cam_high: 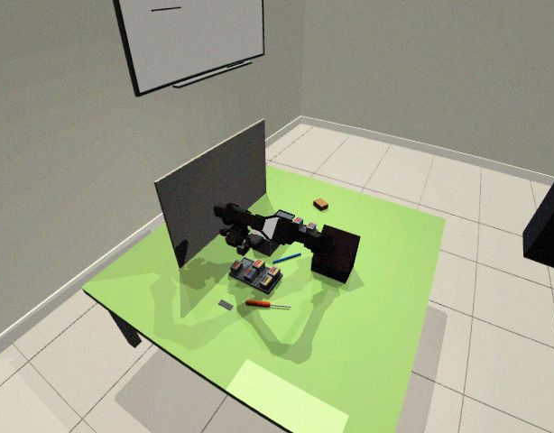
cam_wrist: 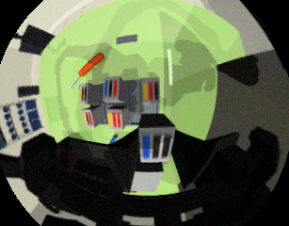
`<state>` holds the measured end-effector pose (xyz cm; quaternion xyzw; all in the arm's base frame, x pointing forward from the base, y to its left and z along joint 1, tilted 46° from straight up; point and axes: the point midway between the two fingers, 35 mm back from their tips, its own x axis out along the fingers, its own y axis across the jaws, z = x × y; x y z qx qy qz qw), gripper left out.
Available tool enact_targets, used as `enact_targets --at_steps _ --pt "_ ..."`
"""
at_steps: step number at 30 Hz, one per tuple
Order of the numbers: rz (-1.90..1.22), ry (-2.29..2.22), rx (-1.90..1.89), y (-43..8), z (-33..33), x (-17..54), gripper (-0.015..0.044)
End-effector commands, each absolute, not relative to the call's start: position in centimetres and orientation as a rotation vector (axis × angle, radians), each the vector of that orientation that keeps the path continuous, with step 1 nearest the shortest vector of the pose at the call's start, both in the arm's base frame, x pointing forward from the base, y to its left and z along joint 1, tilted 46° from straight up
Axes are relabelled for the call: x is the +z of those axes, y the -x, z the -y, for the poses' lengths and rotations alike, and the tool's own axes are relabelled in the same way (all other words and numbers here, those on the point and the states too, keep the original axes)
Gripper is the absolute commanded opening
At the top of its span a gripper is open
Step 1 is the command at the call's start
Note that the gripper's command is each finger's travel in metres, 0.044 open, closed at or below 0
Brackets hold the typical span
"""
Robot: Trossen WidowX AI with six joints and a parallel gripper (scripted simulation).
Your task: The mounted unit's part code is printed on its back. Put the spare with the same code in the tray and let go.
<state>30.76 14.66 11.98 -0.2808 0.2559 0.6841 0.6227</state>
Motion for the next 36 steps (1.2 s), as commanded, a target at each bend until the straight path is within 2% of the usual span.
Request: enact_targets --at_steps 1,8,23,36 --pt "-0.576 0.647 1.571 -30.8 -14.4 12.6 0.0000" --pt "-0.587 0.646 1.572 -30.8 -14.2 12.5 0.0000" --pt "-0.580 0.648 1.570 -31.2 -9.6 17.9 0.0000" --pt "-0.596 0.666 1.556 -34.2 -5.9 14.8 0.0000"
